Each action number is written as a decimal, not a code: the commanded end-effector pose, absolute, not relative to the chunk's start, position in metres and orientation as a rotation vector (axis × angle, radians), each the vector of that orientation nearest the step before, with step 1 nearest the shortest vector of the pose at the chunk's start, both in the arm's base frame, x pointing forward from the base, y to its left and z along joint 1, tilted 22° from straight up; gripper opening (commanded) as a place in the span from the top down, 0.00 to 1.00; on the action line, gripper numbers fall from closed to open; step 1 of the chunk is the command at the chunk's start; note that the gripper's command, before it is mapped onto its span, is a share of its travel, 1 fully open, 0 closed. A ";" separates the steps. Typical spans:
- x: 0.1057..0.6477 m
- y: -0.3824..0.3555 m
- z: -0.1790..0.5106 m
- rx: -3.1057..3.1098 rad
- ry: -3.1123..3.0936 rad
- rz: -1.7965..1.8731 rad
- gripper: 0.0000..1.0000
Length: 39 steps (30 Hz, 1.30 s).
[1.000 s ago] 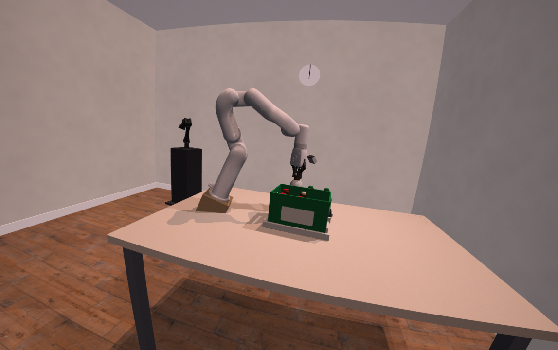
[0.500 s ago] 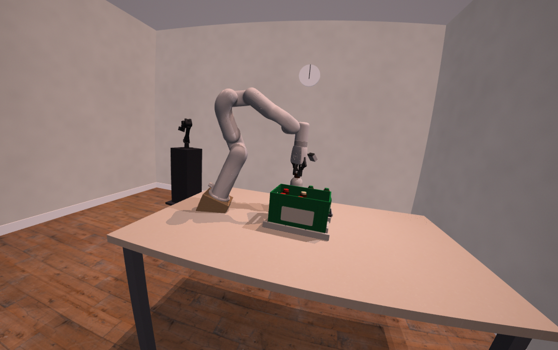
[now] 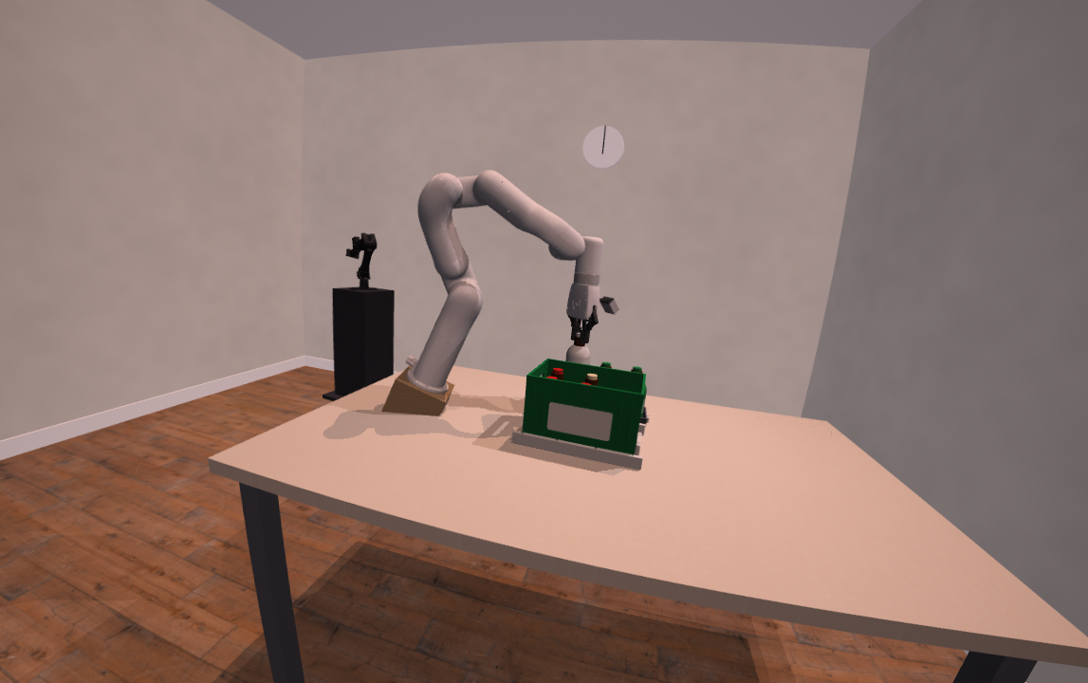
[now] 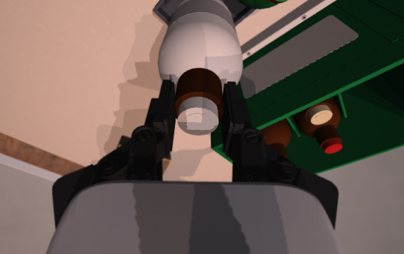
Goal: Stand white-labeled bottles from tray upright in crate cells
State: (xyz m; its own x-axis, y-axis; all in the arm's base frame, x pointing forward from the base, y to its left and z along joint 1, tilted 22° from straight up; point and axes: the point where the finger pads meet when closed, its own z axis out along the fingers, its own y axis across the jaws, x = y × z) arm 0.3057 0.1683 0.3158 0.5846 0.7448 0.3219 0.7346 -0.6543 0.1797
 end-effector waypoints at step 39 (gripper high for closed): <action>0.301 0.166 0.332 2.771 1.294 0.590 1.00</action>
